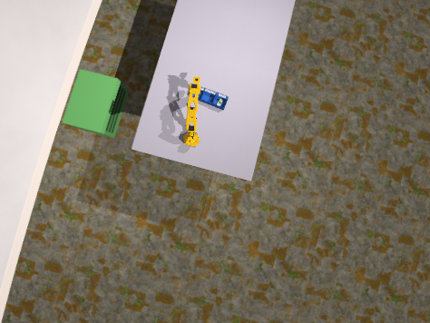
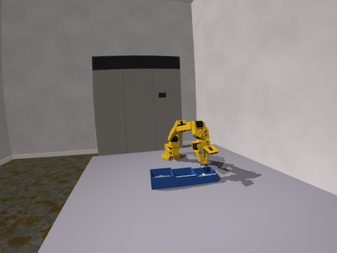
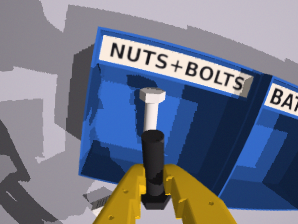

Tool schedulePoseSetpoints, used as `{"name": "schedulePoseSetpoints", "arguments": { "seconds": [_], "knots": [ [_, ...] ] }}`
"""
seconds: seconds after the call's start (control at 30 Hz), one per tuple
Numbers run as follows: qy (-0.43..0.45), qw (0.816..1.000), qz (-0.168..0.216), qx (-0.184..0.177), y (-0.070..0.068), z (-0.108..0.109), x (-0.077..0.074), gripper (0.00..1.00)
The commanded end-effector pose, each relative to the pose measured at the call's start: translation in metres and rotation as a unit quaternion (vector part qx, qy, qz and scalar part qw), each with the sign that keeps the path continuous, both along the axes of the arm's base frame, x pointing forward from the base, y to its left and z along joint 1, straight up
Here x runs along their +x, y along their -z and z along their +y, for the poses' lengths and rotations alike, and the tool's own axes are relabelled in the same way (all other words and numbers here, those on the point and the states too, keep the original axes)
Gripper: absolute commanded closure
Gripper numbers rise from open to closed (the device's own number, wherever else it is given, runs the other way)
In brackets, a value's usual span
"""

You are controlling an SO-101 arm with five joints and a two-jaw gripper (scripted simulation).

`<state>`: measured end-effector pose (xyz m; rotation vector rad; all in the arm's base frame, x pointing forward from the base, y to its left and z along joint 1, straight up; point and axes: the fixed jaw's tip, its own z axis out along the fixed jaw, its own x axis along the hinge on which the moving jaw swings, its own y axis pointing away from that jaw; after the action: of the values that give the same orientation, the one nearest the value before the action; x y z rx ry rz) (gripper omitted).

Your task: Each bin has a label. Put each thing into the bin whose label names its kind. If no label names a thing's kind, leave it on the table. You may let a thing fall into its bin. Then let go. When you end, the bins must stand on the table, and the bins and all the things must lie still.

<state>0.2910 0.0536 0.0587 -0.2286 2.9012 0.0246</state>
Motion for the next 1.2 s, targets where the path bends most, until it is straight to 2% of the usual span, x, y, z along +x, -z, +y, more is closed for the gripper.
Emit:
{"name": "schedulePoseSetpoints", "arguments": {
  "seconds": [0.0,0.9,1.17],
  "knots": [
    [-0.003,0.999,-0.041,0.008,-0.0185,0.0045,0.0053,1.0],
    [-0.003,0.999,-0.041,0.008,-0.0098,0.0047,0.0063,1.0],
    [-0.003,0.999,-0.049,0.009,-0.012,0.0045,0.0053,1.0]
  ]
}}
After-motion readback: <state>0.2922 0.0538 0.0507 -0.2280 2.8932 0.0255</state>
